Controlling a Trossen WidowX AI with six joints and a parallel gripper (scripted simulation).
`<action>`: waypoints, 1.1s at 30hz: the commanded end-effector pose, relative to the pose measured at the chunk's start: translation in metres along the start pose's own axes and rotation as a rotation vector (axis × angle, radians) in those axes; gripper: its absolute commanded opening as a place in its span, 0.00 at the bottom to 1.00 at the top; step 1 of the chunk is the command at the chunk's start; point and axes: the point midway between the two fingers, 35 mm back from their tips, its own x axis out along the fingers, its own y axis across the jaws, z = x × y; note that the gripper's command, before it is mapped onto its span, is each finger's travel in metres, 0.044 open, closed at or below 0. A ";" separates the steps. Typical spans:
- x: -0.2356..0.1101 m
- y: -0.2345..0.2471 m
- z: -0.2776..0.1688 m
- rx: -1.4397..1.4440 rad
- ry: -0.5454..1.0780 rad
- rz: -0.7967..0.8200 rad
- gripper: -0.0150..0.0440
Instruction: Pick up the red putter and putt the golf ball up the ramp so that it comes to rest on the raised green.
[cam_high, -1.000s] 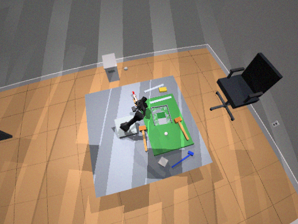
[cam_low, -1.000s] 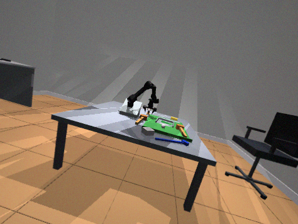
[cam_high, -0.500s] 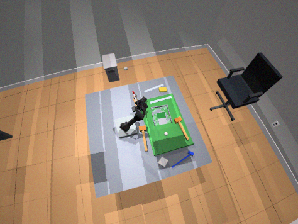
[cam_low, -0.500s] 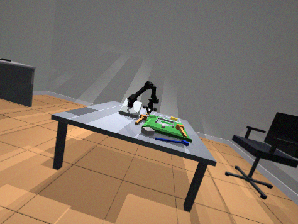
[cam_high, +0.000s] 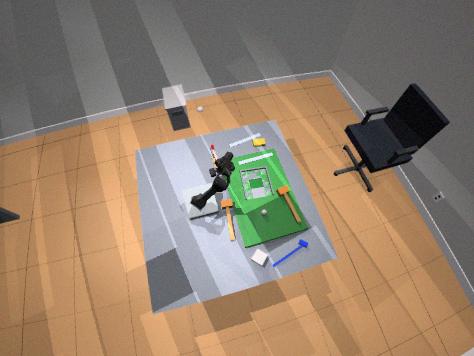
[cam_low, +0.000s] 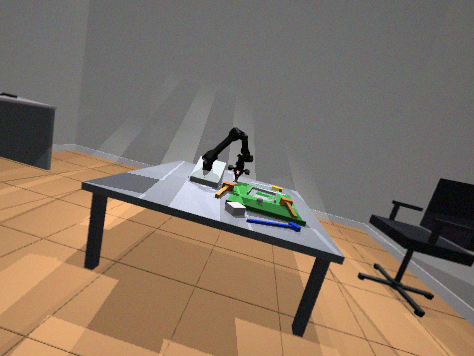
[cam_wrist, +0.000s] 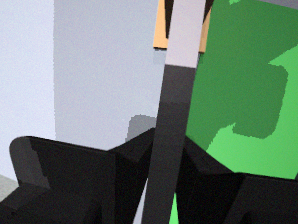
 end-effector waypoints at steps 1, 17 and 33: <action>-0.038 -0.003 0.016 -0.004 -0.030 -0.012 0.25; -0.088 -0.022 -0.014 0.159 -0.030 -0.037 0.25; -0.130 -0.056 -0.135 0.660 -0.016 -0.089 0.25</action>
